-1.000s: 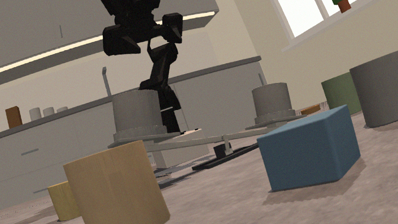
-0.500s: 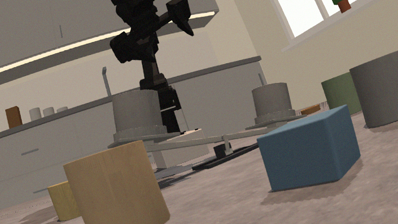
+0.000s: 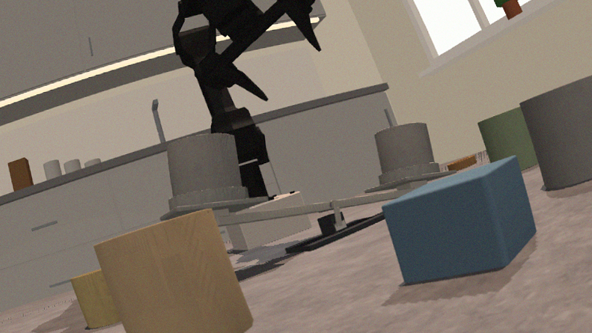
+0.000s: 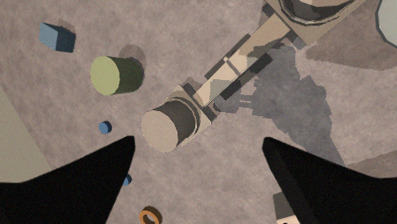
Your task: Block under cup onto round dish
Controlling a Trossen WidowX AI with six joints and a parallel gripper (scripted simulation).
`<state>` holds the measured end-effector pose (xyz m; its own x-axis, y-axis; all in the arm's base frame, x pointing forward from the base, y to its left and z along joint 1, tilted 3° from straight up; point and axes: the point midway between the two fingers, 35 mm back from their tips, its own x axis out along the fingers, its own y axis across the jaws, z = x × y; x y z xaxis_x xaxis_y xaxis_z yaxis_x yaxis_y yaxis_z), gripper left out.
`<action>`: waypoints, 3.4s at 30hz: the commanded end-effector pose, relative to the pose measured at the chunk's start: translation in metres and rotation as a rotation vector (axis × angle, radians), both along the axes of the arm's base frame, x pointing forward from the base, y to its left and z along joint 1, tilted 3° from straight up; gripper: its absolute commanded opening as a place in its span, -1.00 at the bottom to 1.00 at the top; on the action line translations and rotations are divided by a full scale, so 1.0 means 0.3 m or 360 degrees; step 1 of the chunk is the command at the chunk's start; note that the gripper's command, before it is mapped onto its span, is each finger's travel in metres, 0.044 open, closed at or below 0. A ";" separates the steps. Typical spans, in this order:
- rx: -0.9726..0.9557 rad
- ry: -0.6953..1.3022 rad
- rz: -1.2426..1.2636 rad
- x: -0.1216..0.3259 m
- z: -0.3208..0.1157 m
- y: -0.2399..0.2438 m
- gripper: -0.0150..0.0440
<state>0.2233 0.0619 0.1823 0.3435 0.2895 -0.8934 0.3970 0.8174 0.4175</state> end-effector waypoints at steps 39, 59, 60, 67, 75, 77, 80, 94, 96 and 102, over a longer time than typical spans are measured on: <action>-0.0150 0.0629 -0.1191 0.079 -0.278 0.385 1.00; -0.0150 0.0629 -0.1192 0.091 -0.378 0.391 1.00; -0.0150 0.0629 -0.1192 0.091 -0.383 0.391 1.00; -0.0151 0.0629 -0.1192 0.093 -0.421 0.391 1.00; -0.0151 0.0629 -0.1192 0.093 -0.463 0.390 1.00; -0.0151 0.0629 -0.1192 0.093 -0.474 0.390 1.00; -0.0151 0.0629 -0.1192 0.093 -0.481 0.390 1.00; -0.0151 0.0629 -0.1192 0.093 -0.481 0.390 0.55; -0.0151 0.0629 -0.1192 0.093 -0.481 0.390 0.37; -0.0151 0.0629 -0.1192 0.095 -0.464 0.392 -0.16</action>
